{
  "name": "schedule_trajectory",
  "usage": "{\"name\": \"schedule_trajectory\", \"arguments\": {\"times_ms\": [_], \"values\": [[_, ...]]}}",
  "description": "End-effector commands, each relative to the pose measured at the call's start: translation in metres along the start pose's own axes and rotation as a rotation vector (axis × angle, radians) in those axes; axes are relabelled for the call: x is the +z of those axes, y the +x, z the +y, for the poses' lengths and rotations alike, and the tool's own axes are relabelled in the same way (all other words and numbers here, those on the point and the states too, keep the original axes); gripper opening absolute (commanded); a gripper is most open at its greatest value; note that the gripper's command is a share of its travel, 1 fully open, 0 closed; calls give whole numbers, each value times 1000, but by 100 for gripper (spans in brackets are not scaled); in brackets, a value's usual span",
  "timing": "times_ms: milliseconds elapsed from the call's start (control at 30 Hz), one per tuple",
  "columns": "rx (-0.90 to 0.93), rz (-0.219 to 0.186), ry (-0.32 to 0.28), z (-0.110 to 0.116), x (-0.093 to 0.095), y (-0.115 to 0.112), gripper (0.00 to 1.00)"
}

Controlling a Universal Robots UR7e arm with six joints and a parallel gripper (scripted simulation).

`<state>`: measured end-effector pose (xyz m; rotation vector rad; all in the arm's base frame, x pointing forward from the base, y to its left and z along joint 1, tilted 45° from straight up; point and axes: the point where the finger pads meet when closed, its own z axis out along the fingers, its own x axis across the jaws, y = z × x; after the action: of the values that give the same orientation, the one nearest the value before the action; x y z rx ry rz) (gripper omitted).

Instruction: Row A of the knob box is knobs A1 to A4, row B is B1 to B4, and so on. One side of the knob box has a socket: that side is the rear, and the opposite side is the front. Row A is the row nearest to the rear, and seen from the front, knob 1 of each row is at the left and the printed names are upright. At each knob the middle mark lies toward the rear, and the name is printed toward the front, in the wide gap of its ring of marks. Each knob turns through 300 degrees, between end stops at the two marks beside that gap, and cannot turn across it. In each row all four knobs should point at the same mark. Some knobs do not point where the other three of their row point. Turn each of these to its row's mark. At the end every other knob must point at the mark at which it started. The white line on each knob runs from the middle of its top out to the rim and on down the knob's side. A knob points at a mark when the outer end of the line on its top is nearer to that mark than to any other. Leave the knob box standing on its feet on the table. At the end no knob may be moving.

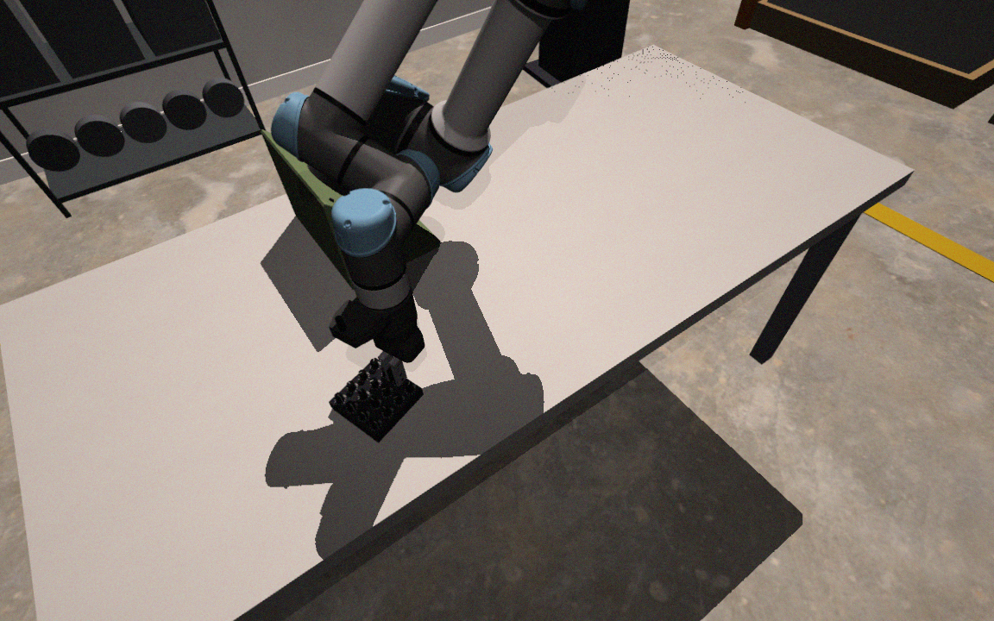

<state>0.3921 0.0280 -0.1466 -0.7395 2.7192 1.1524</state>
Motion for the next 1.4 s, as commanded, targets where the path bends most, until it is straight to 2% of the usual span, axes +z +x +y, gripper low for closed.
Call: {"name": "schedule_trajectory", "arguments": {"times_ms": [0,733,1367], "values": [[-1,3,-2,0,1,0,46],[-1,2,0,0,-1,0,46],[-2,0,4,-2,-39,-1,46]]}}
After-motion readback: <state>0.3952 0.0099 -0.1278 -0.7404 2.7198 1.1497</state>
